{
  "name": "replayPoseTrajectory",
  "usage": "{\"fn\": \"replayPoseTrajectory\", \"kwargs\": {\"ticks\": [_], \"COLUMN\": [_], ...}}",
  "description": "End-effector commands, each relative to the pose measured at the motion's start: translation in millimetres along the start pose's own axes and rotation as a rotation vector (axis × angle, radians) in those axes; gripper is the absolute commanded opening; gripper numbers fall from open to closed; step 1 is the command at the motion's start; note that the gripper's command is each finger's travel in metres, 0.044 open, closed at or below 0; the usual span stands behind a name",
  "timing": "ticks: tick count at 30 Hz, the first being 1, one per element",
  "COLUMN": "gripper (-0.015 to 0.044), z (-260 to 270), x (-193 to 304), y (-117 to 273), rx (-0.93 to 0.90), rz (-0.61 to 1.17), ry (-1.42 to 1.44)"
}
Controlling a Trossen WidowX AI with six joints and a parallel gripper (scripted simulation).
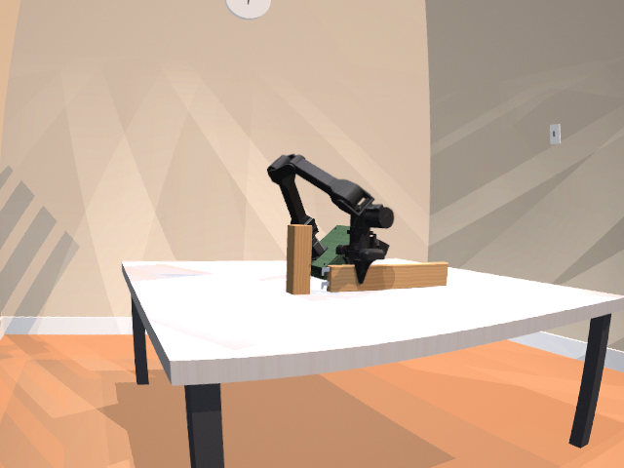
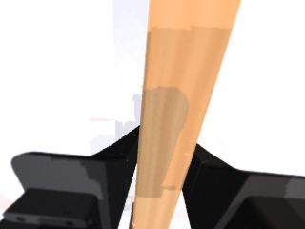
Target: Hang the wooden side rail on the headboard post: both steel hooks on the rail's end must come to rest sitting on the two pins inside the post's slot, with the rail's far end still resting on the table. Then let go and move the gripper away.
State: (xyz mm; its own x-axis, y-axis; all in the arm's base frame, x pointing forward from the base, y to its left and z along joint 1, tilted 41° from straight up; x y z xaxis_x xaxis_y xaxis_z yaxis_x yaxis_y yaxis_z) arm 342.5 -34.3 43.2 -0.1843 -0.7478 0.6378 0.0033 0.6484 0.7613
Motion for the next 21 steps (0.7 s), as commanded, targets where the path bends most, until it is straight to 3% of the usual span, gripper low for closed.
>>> {"fn": "replayPoseTrajectory", "kwargs": {"ticks": [1, 21], "gripper": [0.0000, 0.0000], "z": [0.6, 0.6], "x": [-0.2, -0.2], "y": [1.9, 5.2], "rx": [-0.001, -0.001], "rz": [0.004, 0.004], "ry": [0.009, 0.009]}}
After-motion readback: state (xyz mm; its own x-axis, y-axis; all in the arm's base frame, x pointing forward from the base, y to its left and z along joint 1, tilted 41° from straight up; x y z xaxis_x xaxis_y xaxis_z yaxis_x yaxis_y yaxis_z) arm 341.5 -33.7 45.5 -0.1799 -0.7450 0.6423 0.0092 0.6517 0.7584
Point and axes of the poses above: the point midway between the two fingers, 35 mm back from their tips, its own y axis back along the fingers, its own z axis across the jaws, x = y × z, the point moved 3 cm from there along y, back along the fingers, and after that the axes turned 5 degrees about -y, right-handed, at the moved point
